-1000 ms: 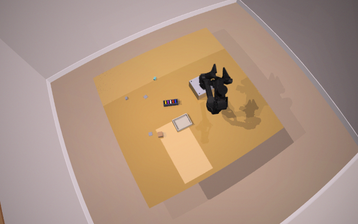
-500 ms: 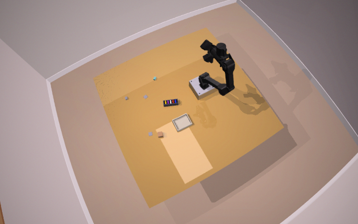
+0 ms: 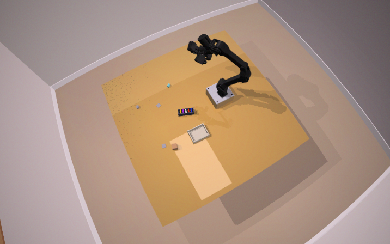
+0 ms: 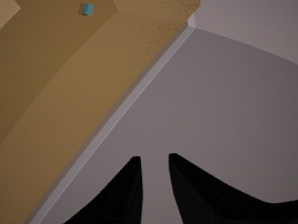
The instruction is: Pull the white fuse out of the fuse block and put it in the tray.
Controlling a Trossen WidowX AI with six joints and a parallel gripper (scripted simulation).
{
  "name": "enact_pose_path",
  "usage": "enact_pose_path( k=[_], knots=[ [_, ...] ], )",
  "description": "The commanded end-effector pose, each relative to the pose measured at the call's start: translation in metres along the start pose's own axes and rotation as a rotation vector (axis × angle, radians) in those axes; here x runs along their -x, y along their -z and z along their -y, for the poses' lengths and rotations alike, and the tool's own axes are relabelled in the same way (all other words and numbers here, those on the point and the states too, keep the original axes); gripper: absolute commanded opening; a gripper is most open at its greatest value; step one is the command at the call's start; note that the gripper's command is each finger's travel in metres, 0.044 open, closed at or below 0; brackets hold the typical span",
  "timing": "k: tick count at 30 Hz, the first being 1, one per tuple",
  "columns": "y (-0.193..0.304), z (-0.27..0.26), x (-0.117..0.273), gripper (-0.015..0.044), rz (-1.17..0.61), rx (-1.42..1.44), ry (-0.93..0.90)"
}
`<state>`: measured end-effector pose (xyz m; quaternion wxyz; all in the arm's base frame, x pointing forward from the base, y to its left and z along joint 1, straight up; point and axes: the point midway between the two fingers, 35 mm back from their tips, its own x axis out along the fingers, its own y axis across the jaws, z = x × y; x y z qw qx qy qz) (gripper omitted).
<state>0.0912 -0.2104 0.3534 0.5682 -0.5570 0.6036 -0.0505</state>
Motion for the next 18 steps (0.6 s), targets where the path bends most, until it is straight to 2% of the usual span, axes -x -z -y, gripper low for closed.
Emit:
enact_pose_path(
  k=[1,10,18],
  knots=[
    [-0.042,0.01,-0.043,0.0074,0.132,0.019,-0.048],
    [-0.144,-0.007,-0.114,0.0074,0.345,0.014,-0.257],
    [-0.243,-0.053,-0.147,0.0074,0.457,0.066,-0.467]
  ],
)
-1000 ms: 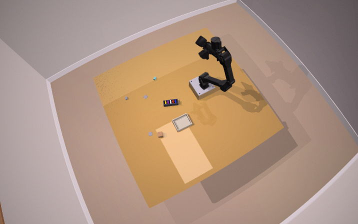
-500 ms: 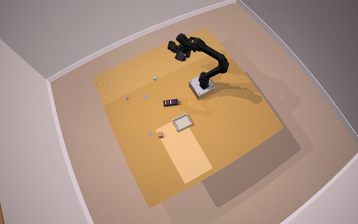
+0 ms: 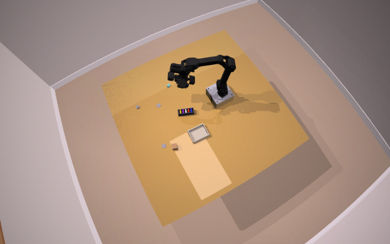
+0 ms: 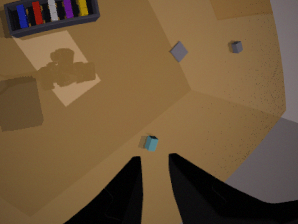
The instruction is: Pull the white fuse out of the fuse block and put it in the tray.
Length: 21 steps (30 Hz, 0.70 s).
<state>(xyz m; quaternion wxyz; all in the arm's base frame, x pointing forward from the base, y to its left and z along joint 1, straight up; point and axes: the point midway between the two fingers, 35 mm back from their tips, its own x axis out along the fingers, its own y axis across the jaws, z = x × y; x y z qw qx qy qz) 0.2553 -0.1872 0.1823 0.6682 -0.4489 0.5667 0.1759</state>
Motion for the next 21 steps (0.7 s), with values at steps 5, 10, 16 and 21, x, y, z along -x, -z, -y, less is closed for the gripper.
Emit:
enact_pose_path(
  k=[5,10,16,21],
  knots=[
    [-0.09,-0.048,-0.085,0.0074,0.073,0.059,-0.252],
    [-0.128,-0.088,-0.119,0.0074,0.079,0.11,-0.378],
    [-0.13,-0.09,-0.121,0.0074,0.079,0.112,-0.383],
    [-0.13,-0.09,-0.122,0.0074,0.079,0.112,-0.383]
  ],
)
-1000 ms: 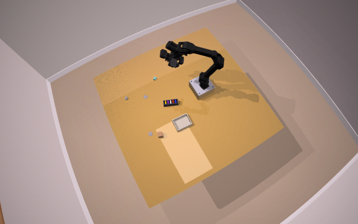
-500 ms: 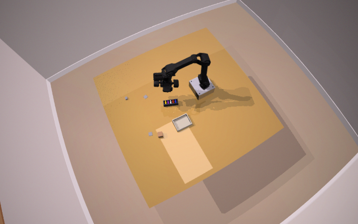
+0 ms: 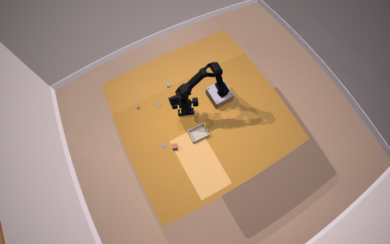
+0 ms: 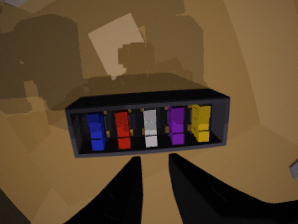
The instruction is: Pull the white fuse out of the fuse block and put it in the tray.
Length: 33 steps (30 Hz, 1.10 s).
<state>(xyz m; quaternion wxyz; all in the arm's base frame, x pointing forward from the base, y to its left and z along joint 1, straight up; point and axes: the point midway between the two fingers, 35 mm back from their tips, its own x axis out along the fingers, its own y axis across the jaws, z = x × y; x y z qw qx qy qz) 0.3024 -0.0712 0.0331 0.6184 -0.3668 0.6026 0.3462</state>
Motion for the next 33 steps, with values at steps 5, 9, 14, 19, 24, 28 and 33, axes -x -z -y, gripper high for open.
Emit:
enact_pose_path(
  k=[5,9,14,19,24,28,33],
  knots=[
    [-0.002,-0.001,-0.009,0.0074,0.002,-0.004,-0.01],
    [-0.003,-0.001,-0.013,0.0074,0.002,-0.004,-0.01],
    [-0.003,0.0,-0.018,0.0074,0.003,-0.004,-0.01],
    [-0.003,0.0,-0.023,0.0074,0.003,-0.004,-0.01],
    [-0.003,0.0,-0.028,0.0074,0.003,-0.004,-0.01],
    [-0.004,0.001,-0.032,0.0074,0.003,-0.004,-0.01],
    [-0.004,0.001,-0.034,0.0074,0.003,-0.004,-0.01]
  ],
)
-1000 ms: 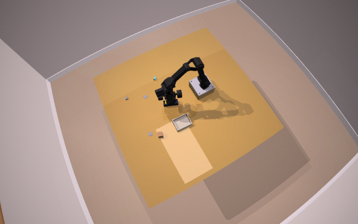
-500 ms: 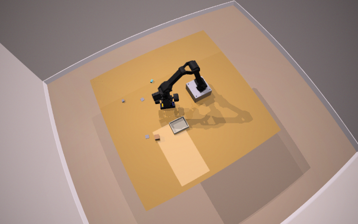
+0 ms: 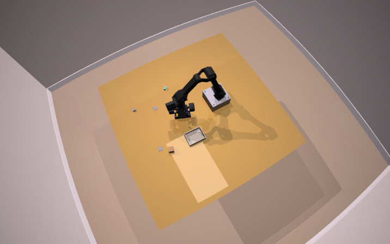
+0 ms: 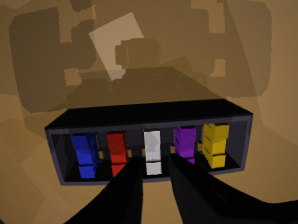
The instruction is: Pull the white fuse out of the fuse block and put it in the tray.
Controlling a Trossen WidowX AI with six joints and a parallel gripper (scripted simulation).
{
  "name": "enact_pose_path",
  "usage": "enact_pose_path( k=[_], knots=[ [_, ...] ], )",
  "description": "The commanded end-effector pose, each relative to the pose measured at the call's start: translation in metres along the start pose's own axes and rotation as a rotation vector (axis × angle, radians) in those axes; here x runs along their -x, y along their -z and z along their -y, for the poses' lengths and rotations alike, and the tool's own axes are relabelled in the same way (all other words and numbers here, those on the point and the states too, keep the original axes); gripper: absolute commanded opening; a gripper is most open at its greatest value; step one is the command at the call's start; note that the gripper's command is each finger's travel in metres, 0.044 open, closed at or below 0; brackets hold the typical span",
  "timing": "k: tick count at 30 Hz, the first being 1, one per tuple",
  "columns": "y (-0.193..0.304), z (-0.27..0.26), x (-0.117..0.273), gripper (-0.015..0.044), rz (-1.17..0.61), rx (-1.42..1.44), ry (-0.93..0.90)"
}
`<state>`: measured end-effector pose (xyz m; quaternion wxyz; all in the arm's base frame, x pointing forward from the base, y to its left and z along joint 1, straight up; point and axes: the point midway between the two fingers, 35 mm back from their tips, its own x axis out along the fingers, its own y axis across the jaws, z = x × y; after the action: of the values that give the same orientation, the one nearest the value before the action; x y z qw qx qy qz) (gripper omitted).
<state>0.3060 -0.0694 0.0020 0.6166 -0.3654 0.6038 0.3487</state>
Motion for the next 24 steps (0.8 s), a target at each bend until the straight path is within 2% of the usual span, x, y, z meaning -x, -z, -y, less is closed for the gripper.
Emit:
enact_pose_path(
  k=[1,24],
  knots=[
    [-0.001,0.0,-0.003,0.0074,0.003,-0.006,-0.003],
    [-0.001,0.0,-0.013,0.0074,0.003,-0.006,-0.003]
  ],
)
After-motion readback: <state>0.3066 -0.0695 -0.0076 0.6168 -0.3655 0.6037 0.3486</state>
